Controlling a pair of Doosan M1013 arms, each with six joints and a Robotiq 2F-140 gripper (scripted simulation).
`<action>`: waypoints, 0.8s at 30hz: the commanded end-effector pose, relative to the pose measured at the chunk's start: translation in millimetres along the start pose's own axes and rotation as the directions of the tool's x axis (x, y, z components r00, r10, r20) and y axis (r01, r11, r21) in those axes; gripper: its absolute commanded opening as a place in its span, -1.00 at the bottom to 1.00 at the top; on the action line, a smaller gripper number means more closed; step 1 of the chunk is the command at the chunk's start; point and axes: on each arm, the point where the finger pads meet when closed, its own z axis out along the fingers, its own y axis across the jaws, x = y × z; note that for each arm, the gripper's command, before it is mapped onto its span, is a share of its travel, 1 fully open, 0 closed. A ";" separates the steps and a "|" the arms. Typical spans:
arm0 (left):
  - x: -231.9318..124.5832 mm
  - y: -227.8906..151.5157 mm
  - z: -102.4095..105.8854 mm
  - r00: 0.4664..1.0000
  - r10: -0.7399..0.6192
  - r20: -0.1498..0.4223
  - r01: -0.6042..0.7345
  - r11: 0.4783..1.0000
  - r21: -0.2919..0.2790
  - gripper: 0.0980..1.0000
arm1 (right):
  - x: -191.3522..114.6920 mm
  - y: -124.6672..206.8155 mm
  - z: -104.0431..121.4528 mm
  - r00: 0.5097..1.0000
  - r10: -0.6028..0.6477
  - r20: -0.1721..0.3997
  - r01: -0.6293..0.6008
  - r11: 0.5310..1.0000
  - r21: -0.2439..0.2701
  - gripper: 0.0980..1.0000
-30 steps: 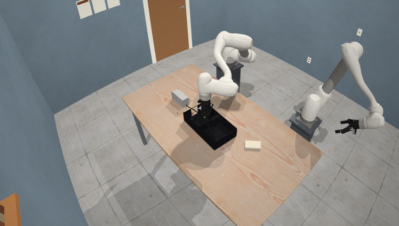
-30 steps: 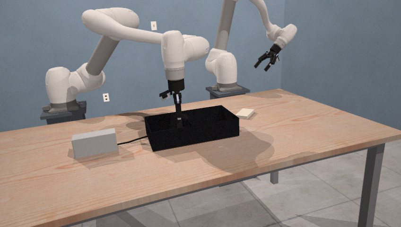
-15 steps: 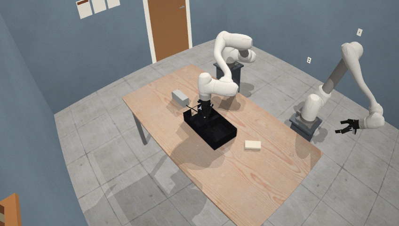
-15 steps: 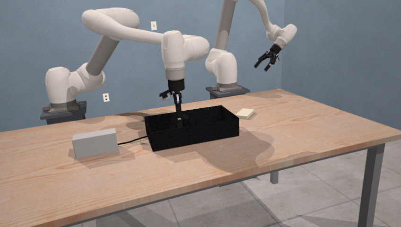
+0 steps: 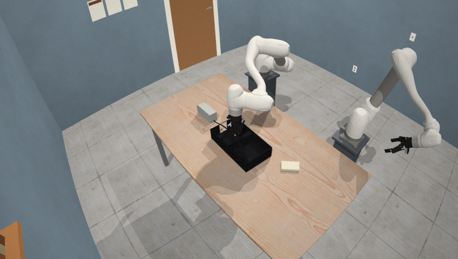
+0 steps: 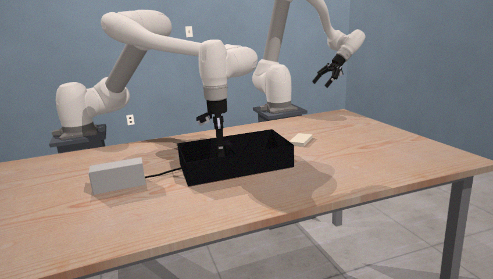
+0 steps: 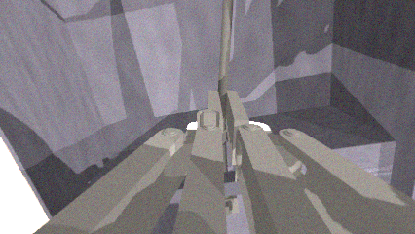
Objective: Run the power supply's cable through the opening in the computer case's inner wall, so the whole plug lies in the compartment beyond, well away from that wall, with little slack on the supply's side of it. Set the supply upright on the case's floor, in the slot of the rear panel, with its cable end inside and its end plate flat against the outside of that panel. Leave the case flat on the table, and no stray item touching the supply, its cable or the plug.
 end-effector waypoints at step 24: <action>0.0 -0.1 -0.4 1.000 0.000 -0.001 0.000 1.000 0.000 1.00 | -0.3 -0.1 11.9 1.000 0.000 0.001 0.000 1.000 0.001 -0.93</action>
